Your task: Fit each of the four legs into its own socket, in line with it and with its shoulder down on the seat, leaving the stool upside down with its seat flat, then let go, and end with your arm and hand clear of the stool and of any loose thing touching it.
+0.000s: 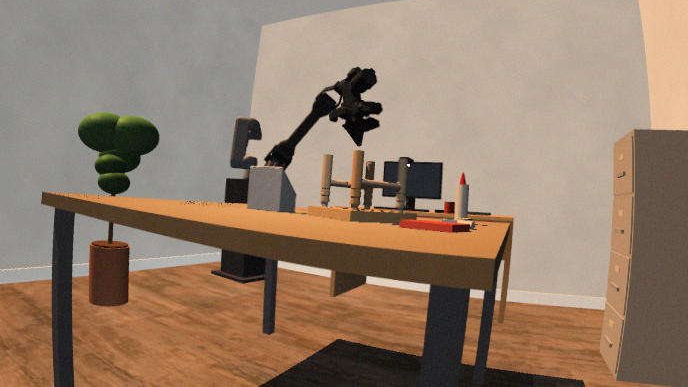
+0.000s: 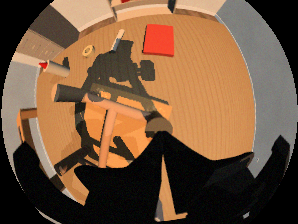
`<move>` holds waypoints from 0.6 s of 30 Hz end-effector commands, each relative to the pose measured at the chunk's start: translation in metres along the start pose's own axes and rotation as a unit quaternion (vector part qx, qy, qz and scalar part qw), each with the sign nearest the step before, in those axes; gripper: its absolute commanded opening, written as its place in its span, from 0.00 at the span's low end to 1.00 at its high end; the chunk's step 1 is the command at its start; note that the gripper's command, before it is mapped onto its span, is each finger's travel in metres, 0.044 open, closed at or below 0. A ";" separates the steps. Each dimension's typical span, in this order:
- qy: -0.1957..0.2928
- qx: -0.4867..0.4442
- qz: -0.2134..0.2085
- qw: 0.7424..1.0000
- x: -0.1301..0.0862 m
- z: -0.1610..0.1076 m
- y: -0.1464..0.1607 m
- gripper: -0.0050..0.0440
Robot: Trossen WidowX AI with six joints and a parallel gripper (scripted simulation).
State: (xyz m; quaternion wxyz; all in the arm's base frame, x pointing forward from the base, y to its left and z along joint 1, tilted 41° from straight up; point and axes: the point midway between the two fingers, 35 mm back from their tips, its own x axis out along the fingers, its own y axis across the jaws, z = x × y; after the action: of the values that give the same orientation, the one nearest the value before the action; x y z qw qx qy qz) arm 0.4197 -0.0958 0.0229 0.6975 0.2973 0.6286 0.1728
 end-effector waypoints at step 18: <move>0.002 0.002 0.001 1.000 0.020 -0.006 0.001 0.10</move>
State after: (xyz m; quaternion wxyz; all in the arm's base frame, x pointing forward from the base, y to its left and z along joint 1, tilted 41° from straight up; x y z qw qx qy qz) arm 0.4196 -0.0858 0.0119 0.6995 0.2961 0.6271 0.1723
